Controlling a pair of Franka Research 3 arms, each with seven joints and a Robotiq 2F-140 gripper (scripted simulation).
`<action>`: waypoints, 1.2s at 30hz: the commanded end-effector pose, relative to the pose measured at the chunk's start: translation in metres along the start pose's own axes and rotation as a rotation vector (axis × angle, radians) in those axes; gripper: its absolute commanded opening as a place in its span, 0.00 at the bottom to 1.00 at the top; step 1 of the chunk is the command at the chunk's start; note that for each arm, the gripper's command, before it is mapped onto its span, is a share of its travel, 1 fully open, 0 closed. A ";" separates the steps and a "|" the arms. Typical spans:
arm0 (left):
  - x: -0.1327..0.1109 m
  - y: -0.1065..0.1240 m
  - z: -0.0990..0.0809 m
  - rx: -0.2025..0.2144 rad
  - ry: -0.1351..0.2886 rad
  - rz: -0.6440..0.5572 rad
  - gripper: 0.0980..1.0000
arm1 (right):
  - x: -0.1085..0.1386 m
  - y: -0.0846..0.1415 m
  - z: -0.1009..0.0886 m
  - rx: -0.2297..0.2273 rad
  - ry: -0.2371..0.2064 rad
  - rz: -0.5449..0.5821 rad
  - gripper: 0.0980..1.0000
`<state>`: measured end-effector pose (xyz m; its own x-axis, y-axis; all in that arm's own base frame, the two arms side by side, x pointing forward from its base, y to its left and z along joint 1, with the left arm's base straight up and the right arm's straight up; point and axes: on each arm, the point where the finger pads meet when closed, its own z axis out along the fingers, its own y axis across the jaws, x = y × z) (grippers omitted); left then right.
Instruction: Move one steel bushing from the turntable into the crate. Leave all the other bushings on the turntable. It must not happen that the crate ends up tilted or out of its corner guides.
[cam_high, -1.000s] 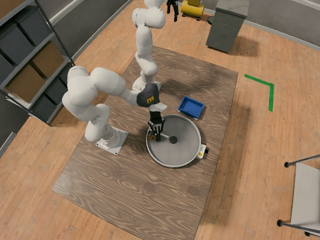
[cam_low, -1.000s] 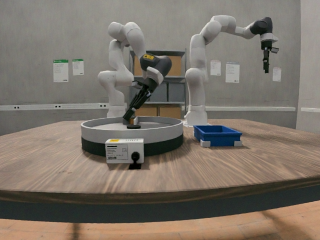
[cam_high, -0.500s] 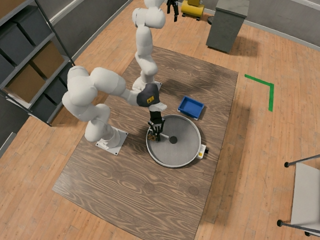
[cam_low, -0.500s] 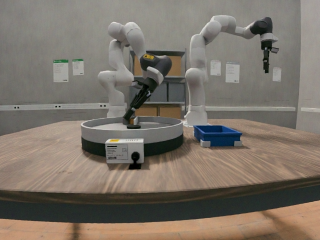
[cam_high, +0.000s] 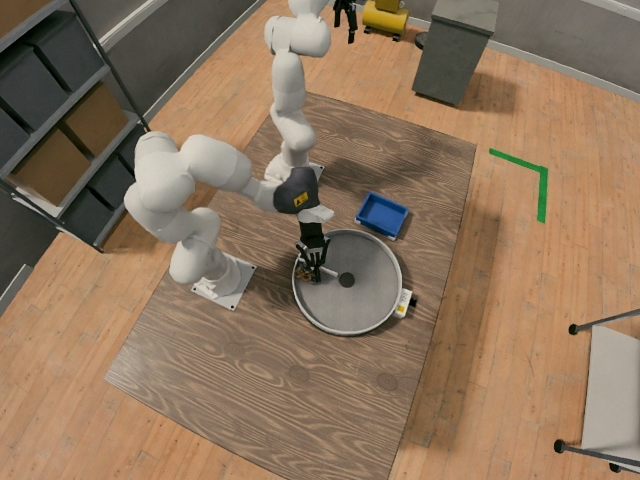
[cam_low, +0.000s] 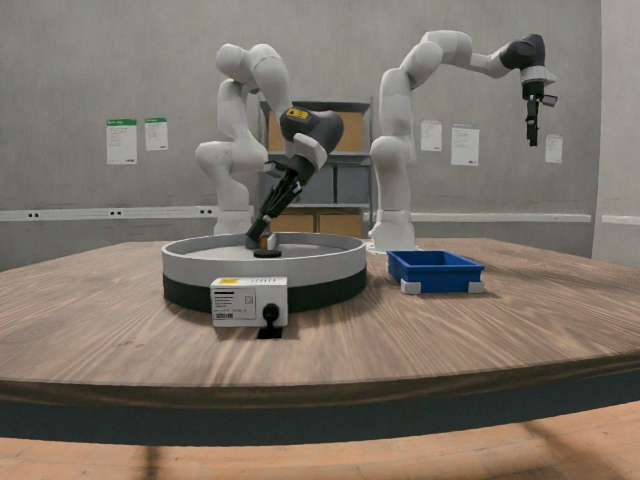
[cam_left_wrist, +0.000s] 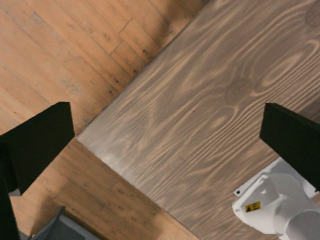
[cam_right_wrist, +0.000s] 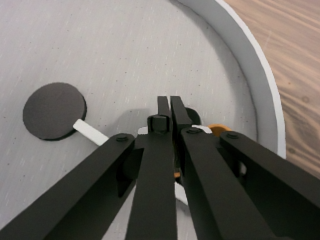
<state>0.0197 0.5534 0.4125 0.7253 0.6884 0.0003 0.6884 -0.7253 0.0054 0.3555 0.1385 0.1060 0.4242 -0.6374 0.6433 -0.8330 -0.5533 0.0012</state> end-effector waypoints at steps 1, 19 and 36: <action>0.000 -0.001 0.000 0.005 0.000 0.007 1.00 | -0.001 -0.001 0.000 0.002 -0.002 0.003 0.00; 0.000 -0.001 0.000 0.005 0.000 0.007 1.00 | -0.001 -0.001 0.000 0.002 -0.002 0.003 0.00; 0.000 -0.001 0.000 0.005 0.000 0.007 1.00 | 0.017 -0.001 -0.022 0.002 -0.002 0.003 0.00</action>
<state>0.0197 0.5534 0.4125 0.7253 0.6884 0.0003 0.6884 -0.7253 0.0054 0.3573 0.1395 0.1253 0.3979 -0.6536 0.6439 -0.8427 -0.5378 -0.0252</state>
